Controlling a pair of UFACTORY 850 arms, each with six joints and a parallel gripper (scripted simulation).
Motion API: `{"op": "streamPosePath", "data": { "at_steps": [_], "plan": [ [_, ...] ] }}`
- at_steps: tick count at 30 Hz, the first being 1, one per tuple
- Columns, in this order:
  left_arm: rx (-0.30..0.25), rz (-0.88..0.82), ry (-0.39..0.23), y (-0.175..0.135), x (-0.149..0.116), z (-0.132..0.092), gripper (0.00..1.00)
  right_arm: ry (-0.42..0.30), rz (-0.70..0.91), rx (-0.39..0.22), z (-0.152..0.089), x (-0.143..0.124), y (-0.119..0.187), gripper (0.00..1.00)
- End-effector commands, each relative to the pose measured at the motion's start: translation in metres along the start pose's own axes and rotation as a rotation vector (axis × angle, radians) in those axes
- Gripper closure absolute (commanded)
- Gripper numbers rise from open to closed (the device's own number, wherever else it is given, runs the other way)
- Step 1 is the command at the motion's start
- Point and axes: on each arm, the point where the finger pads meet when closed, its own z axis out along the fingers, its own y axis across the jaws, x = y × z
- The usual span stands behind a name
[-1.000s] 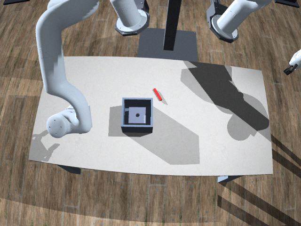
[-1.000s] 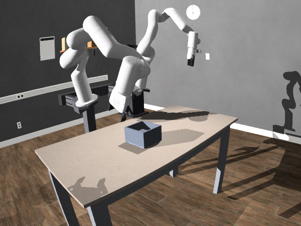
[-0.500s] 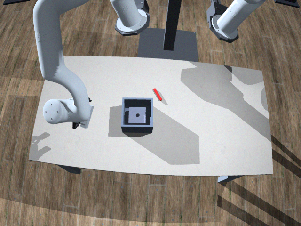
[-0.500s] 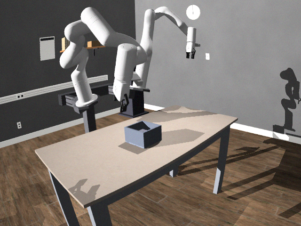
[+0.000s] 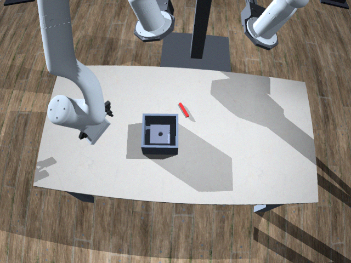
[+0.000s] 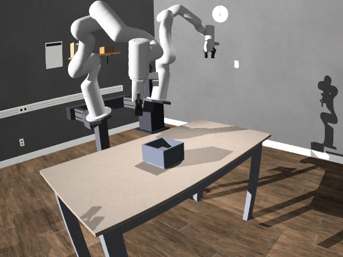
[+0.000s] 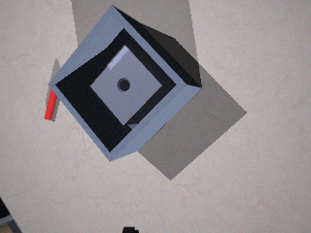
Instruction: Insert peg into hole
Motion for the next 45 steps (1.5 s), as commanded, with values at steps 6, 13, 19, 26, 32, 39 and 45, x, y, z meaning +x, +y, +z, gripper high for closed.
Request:
{"op": "streamPosePath", "data": {
  "at_steps": [6,13,19,26,32,39,45],
  "plan": [
    [-0.002,-0.109,0.03,-0.087,-0.007,-0.05,0.0,0.077,0.253,-0.041,-0.023,0.004,-0.022,0.0],
    [0.005,-0.181,0.061,-0.133,-0.024,-0.081,0.0,0.142,0.44,-0.051,-0.039,0.006,-0.037,0.0],
    [0.009,-0.203,0.071,-0.147,-0.031,-0.091,0.0,0.18,0.546,-0.052,-0.047,0.007,-0.046,0.0],
    [0.012,-0.219,0.079,-0.156,-0.036,-0.099,0.0,0.262,0.769,-0.043,-0.063,0.008,-0.064,0.0],
    [0.012,-0.219,0.079,-0.156,-0.036,-0.099,0.0,0.274,0.838,-0.085,-0.045,0.021,-0.073,0.0],
    [0.012,-0.219,0.079,-0.156,-0.036,-0.099,0.0,0.216,0.801,-0.17,0.005,0.043,-0.086,0.0],
    [0.012,-0.219,0.079,-0.156,-0.036,-0.099,0.0,0.183,0.753,-0.237,0.046,0.062,-0.101,0.0]
  ]
}}
